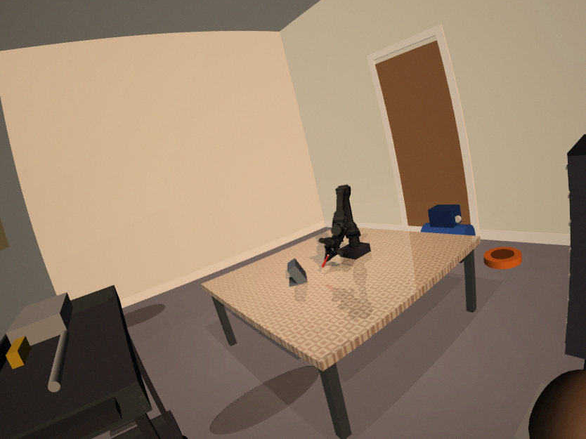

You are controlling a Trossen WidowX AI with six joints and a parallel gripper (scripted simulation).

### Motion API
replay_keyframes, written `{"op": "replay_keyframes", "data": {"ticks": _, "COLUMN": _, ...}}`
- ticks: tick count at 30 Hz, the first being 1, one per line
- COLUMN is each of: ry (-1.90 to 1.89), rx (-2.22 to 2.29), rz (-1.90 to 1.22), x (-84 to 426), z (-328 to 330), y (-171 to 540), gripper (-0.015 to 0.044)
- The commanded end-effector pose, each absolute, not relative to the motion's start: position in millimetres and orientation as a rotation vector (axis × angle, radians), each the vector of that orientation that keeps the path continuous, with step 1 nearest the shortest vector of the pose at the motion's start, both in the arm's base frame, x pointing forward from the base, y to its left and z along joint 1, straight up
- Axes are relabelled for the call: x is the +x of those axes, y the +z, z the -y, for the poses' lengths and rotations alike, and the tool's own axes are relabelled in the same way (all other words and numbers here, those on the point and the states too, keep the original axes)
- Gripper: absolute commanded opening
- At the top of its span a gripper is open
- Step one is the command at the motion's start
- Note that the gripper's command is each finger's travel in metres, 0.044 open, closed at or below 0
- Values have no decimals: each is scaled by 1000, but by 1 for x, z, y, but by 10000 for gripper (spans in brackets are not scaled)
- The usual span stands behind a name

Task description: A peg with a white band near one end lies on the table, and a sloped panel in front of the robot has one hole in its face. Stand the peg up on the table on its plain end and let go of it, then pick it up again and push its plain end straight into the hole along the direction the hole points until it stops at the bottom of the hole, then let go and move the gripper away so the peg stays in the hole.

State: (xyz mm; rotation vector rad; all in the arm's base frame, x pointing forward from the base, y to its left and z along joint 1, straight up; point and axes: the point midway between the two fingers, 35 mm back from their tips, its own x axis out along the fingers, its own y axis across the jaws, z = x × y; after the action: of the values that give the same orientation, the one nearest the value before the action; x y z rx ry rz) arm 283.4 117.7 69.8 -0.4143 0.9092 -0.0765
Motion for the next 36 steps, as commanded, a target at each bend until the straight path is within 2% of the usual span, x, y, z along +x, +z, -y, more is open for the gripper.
{"op": "replay_keyframes", "data": {"ticks": 1, "ry": -92, "rx": -442, "rz": -869, "x": 286, "z": -116, "y": 70, "gripper": 0}}
{"op": "replay_keyframes", "data": {"ticks": 36, "ry": -206, "rx": -571, "rz": -656, "x": 300, "z": -101, "y": 76, "gripper": 0}}
